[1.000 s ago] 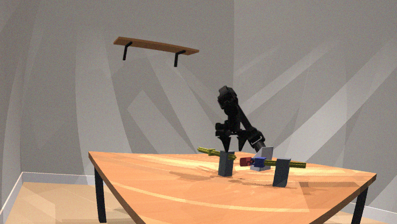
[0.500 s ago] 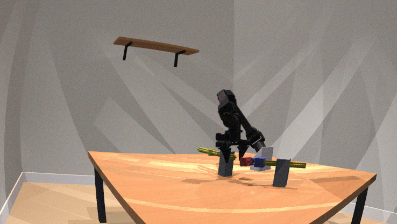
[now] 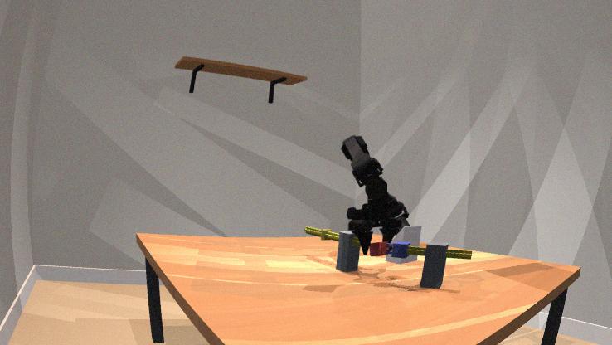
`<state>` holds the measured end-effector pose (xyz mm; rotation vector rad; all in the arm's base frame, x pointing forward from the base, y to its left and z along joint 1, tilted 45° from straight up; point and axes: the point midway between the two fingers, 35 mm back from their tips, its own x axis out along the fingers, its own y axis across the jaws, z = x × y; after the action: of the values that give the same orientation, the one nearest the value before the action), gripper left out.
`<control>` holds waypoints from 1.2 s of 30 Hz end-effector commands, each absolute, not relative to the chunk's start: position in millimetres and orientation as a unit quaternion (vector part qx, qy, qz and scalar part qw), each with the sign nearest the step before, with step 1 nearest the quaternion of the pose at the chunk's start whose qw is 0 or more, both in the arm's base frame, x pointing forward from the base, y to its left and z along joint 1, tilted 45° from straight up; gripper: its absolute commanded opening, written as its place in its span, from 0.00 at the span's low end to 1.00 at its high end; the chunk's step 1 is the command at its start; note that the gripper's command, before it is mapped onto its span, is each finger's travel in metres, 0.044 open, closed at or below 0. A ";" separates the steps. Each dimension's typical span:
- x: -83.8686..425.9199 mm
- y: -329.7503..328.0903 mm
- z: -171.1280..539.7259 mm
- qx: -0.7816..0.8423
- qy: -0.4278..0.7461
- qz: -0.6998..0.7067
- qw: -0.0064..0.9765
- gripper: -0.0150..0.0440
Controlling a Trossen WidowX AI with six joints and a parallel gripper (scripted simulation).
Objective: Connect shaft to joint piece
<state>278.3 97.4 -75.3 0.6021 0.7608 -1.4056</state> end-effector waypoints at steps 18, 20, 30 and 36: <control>280.2 82.8 -100.0 0.272 0.335 -0.620 0.655 1.00; 280.2 82.6 -100.2 0.272 0.335 -0.620 0.655 0.96; 280.2 82.6 -100.2 0.272 0.335 -0.620 0.655 0.56; 280.2 82.6 -100.2 0.272 0.335 -0.620 0.655 0.56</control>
<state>280.2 83.1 -100.4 0.6219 0.7597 -1.4085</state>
